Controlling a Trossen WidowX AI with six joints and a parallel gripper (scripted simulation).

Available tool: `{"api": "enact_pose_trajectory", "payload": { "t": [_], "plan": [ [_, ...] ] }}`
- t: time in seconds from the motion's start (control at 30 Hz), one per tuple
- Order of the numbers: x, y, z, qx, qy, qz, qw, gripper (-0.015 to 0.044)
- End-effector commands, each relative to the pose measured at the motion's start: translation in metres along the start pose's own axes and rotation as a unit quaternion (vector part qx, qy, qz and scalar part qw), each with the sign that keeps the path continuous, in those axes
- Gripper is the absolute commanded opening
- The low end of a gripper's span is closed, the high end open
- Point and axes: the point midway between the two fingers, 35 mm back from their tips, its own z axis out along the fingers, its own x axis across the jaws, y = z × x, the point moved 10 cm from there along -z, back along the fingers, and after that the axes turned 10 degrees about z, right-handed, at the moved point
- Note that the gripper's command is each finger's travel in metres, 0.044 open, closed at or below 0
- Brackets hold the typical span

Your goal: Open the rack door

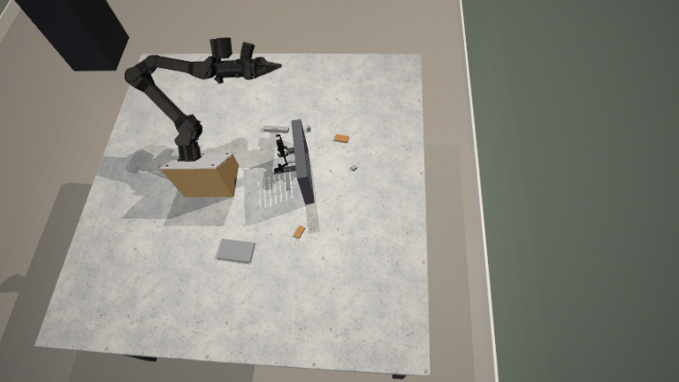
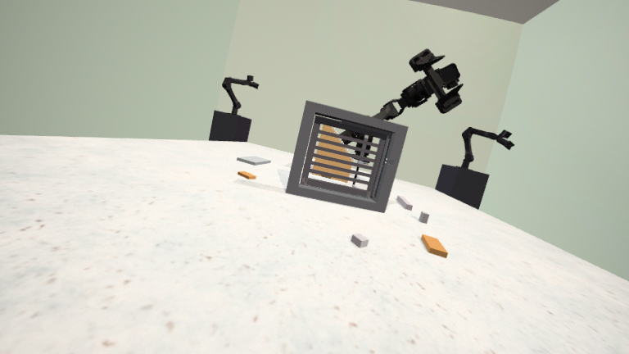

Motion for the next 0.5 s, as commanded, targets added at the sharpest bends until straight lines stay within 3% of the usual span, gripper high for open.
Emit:
{"api": "enact_pose_trajectory", "payload": {
  "t": [0.0,0.13,0.47],
  "plan": [
    [0.0,0.0,0.0,0.001,0.0,0.0,1.0,0.0374],
    [-0.002,-0.003,0.007,0.029,-0.002,-0.008,1.0,0.0286],
    [-0.017,-0.02,0.037,0.172,0.0,-0.032,0.985,0.0286]
  ]
}}
